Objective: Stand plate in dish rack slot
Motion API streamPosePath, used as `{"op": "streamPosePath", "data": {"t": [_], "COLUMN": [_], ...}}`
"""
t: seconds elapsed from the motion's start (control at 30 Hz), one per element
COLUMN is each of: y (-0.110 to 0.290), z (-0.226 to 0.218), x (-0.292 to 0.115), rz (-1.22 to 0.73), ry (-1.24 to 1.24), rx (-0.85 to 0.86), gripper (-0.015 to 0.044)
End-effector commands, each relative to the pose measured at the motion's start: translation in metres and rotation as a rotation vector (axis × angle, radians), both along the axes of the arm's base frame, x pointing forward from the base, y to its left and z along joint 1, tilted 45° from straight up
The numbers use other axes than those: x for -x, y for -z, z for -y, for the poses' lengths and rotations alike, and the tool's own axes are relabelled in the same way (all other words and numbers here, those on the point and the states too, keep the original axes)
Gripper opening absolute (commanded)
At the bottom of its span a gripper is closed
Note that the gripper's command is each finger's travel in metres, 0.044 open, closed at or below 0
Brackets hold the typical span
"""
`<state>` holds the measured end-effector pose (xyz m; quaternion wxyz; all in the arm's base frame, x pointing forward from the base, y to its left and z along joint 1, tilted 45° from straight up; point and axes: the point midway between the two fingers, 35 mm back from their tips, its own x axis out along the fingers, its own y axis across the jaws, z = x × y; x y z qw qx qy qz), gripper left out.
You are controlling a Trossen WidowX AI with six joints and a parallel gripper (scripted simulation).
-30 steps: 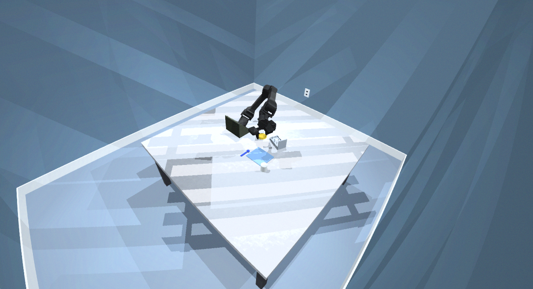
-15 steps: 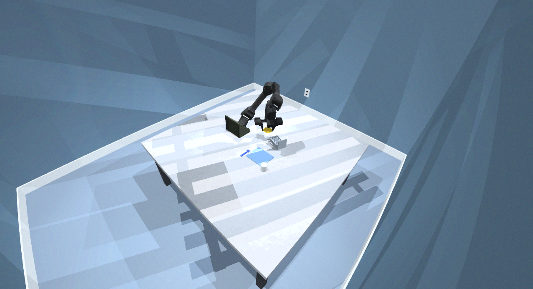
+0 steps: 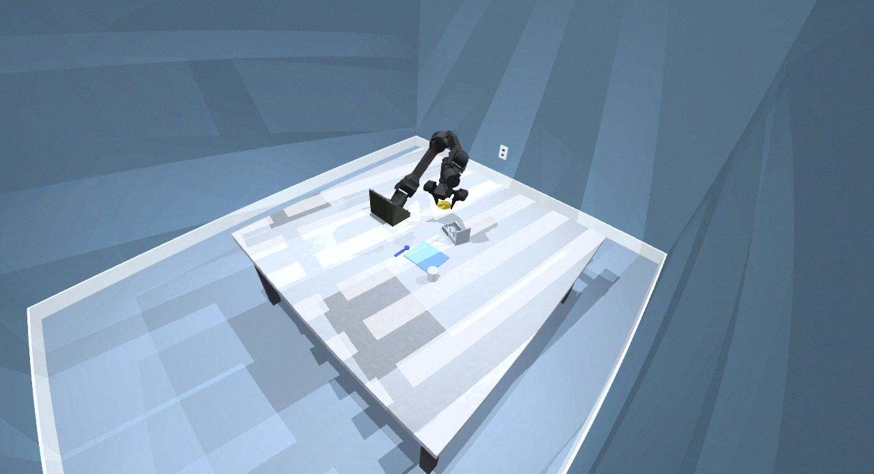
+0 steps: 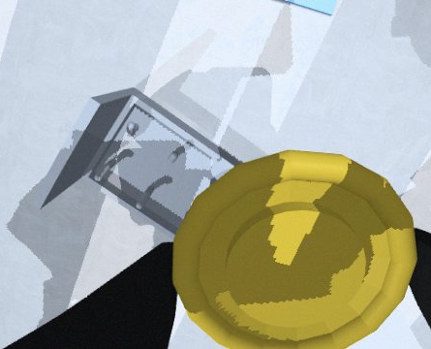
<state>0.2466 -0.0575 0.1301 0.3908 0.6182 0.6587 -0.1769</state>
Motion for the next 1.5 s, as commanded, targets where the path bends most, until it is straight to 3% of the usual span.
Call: {"op": "streamPosePath", "data": {"t": [0.0, 0.57, 0.77, 1.47], "y": [-0.009, -0.039, -0.039, 0.017], "z": [-0.011, -0.060, -0.062, -0.072], "x": [0.008, 0.047, 0.049, 0.063], "rz": [-0.075, -0.459, -0.474, -0.323], "ry": [0.090, 0.515, 0.529, 0.272], "rx": [-0.010, -0.060, -0.058, 0.402], "gripper": [0.0000, 0.0000, 0.0000, 0.0000]}}
